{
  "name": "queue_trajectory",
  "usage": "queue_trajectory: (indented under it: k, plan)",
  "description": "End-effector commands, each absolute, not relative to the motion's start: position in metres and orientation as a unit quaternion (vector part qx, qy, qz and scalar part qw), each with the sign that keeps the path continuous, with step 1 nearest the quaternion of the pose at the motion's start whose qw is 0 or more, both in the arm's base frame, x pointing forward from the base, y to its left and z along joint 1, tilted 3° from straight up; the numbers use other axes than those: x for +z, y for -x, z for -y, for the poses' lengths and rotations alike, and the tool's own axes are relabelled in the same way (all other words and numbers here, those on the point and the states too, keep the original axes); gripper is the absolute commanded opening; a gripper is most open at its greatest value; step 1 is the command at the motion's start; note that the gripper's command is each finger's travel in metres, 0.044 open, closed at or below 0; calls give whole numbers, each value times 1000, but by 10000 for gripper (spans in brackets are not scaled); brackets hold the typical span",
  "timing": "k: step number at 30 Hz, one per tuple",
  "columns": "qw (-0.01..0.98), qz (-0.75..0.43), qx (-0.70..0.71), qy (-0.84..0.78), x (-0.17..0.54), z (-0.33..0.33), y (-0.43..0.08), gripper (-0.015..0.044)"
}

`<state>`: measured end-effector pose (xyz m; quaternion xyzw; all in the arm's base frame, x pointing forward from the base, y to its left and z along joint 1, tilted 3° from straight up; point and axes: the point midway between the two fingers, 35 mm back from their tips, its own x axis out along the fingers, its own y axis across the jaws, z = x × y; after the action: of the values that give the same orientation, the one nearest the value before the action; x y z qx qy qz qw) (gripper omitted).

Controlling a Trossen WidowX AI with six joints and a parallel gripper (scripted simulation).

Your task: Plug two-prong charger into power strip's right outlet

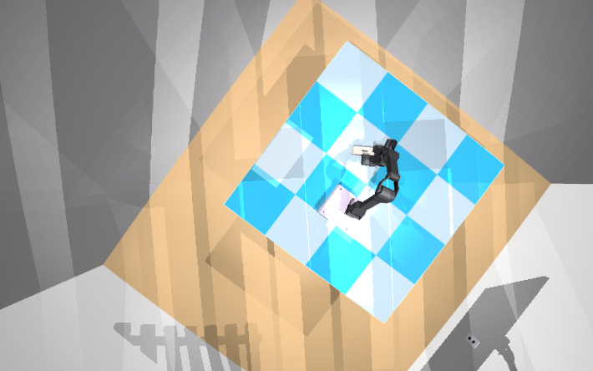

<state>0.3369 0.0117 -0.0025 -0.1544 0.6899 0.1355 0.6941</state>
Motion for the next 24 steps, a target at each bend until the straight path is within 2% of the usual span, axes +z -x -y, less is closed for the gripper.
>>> queue_trajectory:
  k: [1,24]
  plan:
    - [695,-690,136,152,-2,-13,-337,0]
    - [695,-690,136,152,-1,-14,-340,0]
